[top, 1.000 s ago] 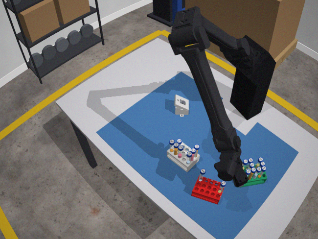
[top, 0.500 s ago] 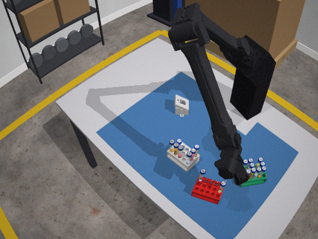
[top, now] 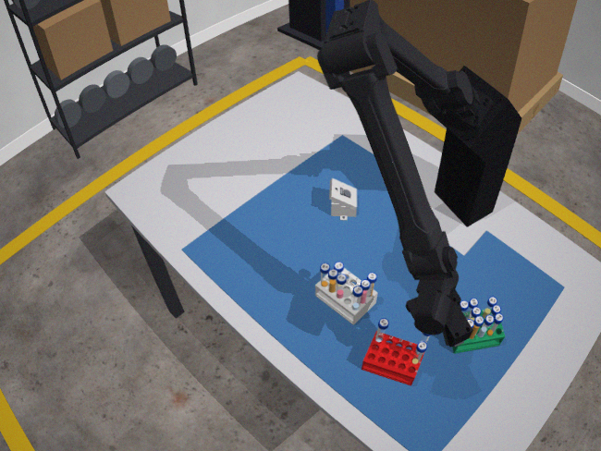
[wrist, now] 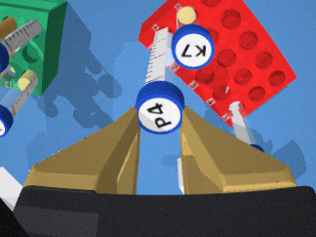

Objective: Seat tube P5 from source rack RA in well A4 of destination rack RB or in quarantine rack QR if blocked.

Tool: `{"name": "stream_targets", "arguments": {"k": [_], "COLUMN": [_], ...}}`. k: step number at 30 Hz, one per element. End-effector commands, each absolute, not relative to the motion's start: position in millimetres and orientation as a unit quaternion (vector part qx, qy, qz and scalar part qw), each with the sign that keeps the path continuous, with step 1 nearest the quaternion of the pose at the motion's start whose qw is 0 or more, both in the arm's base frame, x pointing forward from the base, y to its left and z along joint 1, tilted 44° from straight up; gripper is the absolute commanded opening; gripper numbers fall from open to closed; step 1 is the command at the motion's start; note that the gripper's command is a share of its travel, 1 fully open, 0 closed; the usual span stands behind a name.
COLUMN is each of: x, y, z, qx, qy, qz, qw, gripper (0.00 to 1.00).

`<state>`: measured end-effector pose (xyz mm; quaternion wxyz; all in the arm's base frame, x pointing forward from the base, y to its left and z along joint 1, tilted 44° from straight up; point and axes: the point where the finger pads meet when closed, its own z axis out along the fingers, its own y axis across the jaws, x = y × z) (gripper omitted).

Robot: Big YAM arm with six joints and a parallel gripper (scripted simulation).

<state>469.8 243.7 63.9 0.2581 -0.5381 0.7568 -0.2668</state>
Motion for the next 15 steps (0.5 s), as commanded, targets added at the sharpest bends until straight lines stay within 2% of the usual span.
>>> {"name": "stream_targets", "arguments": {"k": [1,15], "x": [464,462], "y": [257,260], "z": [84,99], "qx": [-0.537,-0.531], "qy": [0.753,0.754], "qz": [-0.263,-0.263], "qw": [0.276,0.283], "gripper": [0.00,0.00]}}
